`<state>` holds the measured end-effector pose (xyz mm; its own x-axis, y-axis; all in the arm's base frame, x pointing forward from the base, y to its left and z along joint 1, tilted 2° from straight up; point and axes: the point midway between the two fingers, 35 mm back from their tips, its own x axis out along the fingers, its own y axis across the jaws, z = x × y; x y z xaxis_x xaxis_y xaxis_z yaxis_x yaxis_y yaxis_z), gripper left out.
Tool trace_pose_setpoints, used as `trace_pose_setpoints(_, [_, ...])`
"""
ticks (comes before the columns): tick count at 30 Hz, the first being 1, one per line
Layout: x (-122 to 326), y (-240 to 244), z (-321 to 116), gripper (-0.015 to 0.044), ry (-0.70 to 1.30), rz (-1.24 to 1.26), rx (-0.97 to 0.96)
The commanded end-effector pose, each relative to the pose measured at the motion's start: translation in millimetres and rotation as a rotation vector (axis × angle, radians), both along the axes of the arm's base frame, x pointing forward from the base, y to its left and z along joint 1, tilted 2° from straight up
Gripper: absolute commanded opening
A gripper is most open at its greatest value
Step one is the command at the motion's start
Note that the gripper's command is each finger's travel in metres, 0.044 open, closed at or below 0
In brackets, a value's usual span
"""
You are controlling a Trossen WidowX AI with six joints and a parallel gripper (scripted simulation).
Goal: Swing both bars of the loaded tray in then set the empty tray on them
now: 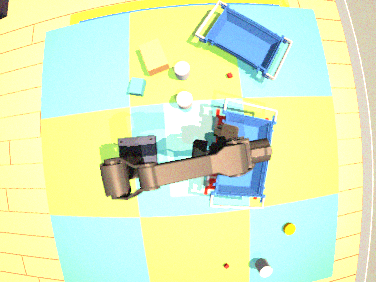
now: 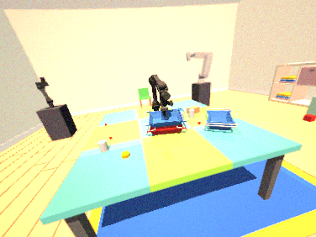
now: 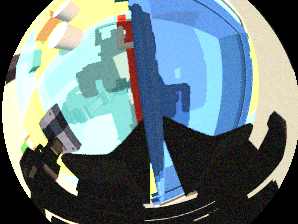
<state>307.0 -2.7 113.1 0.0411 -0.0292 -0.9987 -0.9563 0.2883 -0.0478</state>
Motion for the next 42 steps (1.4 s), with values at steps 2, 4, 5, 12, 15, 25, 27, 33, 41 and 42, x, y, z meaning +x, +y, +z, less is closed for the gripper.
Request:
trace_pose_setpoints(2, [-5,1,-10,0.0,0.022,-0.005,0.004])
trace_pose_setpoints(4, [-5,1,-10,0.0,0.022,-0.005,0.004])
trace_pose_setpoints(5, [-5,1,-10,0.0,0.022,-0.005,0.004])
trace_pose_setpoints(12, [-5,1,-10,0.0,0.022,-0.005,0.004])
trace_pose_setpoints(15, [-5,1,-10,0.0,0.022,-0.005,0.004])
trace_pose_setpoints(25, [-7,1,-18,0.0,0.022,-0.005,0.004])
trace_pose_setpoints(27, [-7,1,-18,0.0,0.022,-0.005,0.004])
trace_pose_setpoints(33, [-7,1,-18,0.0,0.022,-0.005,0.004])
trace_pose_setpoints(41, [-9,1,-25,0.0,0.022,-0.005,0.004])
trace_pose_setpoints(42, [-9,1,-26,0.0,0.022,-0.005,0.004])
